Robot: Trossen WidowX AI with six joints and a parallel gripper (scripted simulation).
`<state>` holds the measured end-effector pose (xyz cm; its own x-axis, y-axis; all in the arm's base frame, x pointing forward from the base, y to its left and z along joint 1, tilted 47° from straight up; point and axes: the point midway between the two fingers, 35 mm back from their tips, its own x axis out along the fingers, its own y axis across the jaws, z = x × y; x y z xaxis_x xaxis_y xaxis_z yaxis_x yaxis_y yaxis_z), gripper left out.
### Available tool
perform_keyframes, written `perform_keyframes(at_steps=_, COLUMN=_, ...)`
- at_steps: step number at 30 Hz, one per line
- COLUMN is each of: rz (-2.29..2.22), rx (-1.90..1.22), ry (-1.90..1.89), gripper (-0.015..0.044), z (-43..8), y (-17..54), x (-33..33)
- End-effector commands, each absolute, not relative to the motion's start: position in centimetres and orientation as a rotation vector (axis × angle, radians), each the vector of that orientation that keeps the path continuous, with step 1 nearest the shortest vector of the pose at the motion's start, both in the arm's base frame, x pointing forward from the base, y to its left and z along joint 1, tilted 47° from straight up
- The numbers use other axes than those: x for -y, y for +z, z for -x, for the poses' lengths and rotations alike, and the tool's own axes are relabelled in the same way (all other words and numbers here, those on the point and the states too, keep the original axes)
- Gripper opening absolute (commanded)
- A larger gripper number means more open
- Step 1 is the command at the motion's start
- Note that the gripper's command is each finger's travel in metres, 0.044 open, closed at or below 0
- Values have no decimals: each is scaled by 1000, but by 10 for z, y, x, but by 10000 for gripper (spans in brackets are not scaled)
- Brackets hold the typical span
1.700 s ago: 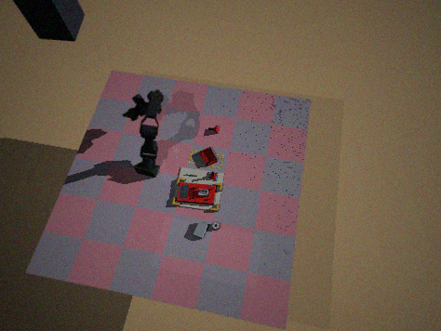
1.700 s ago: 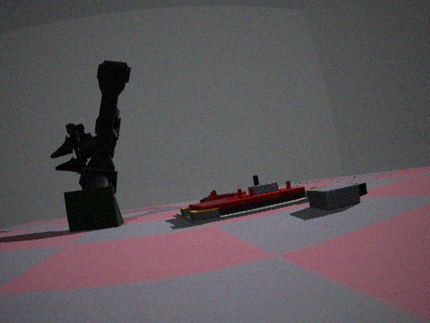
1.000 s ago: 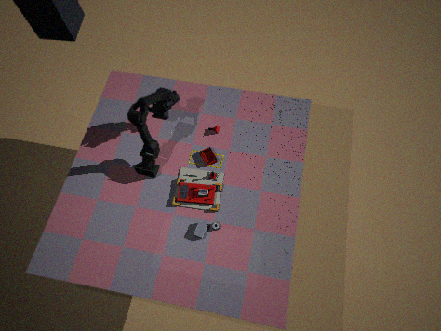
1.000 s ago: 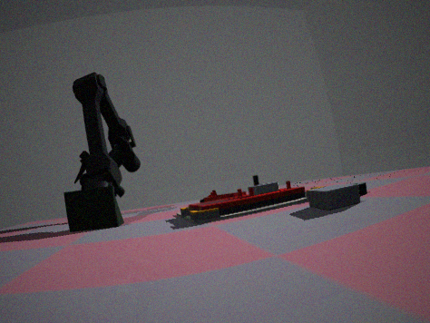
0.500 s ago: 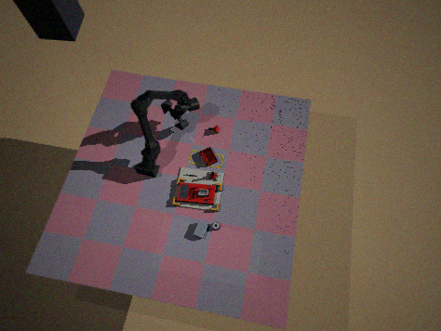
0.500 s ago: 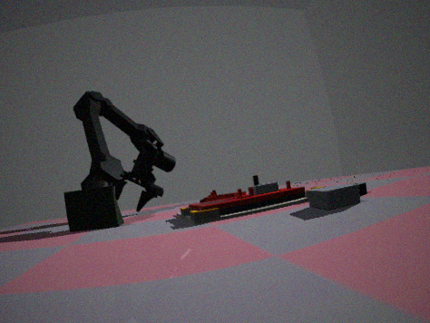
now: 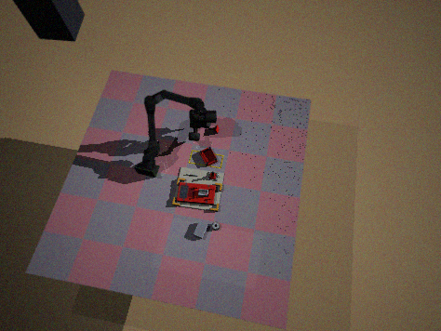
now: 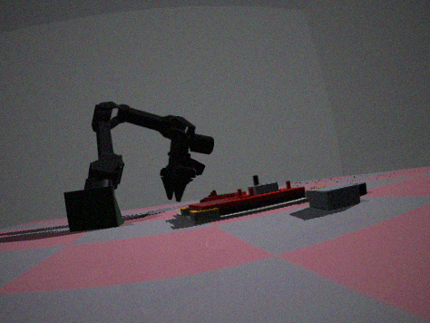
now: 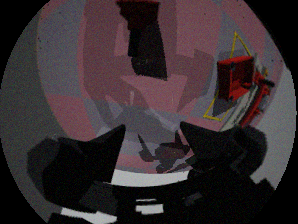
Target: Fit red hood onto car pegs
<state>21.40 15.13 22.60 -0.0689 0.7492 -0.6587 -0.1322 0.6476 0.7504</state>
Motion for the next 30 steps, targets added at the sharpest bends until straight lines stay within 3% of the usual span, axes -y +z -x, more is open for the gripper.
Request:
perform_keyframes(at_steps=1, rz=-755, rx=-1526, ry=547, gripper=440, z=-246, y=215, x=-117)
perform_keyframes(at_steps=15, rz=-1445, rx=-1552, ry=-139, gripper=440, z=-306, y=181, x=12)
perform_keyframes(at_steps=30, rz=-1453, rx=-1551, ry=-147, gripper=440, z=-307, y=179, x=12)
